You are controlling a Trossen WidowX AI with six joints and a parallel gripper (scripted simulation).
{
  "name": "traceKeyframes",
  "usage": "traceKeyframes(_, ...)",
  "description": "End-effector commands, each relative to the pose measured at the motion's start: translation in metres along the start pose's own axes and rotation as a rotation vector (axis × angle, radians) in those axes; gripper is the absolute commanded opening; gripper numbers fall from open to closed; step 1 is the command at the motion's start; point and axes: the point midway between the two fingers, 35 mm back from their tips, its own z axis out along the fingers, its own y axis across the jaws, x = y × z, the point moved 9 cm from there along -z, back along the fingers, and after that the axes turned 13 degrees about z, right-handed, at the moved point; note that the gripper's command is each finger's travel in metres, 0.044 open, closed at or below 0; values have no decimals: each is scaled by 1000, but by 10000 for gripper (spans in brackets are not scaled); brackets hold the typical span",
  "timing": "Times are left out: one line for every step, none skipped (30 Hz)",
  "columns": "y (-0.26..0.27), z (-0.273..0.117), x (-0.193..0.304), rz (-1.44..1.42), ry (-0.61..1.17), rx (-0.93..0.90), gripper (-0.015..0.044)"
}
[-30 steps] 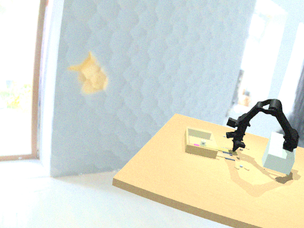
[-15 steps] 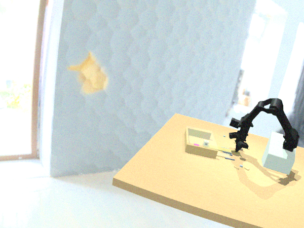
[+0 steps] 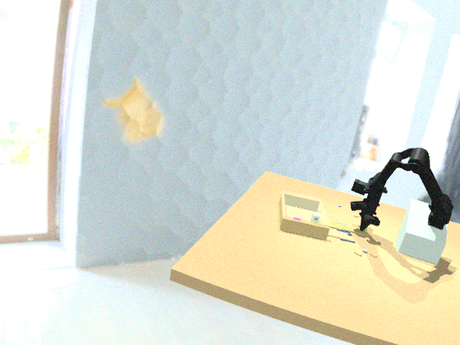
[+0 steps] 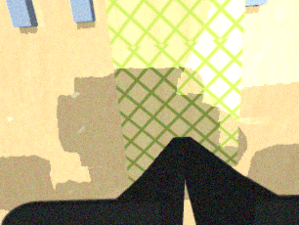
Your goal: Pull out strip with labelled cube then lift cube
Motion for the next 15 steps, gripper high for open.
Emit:
traceKeyframes(0,5,14,10,34,5,0)
traceKeyframes(0,5,15,10,34,5,0)
traceKeyframes(-1,5,17,10,34,5,0)
traceKeyframes(-1,5,18,10,34,5,0)
traceKeyframes(-1,5,19,10,34,5,0)
traceKeyframes(-2,5,20,10,34,5,0)
traceKeyframes(-2,5,21,10,34,5,0)
traceKeyframes(-2,5,23,10,34,5,0)
traceKeyframes(-3,5,24,11,34,5,0)
traceKeyframes(-3,5,25,11,34,5,0)
traceKeyframes(-3,5,26,11,34,5,0)
traceKeyframes(-3,5,27,11,34,5,0)
traceKeyframes(-4,5,29,11,34,5,0)
traceKeyframes(-4,5,30,11,34,5,0)
traceKeyframes(-4,5,31,11,34,5,0)
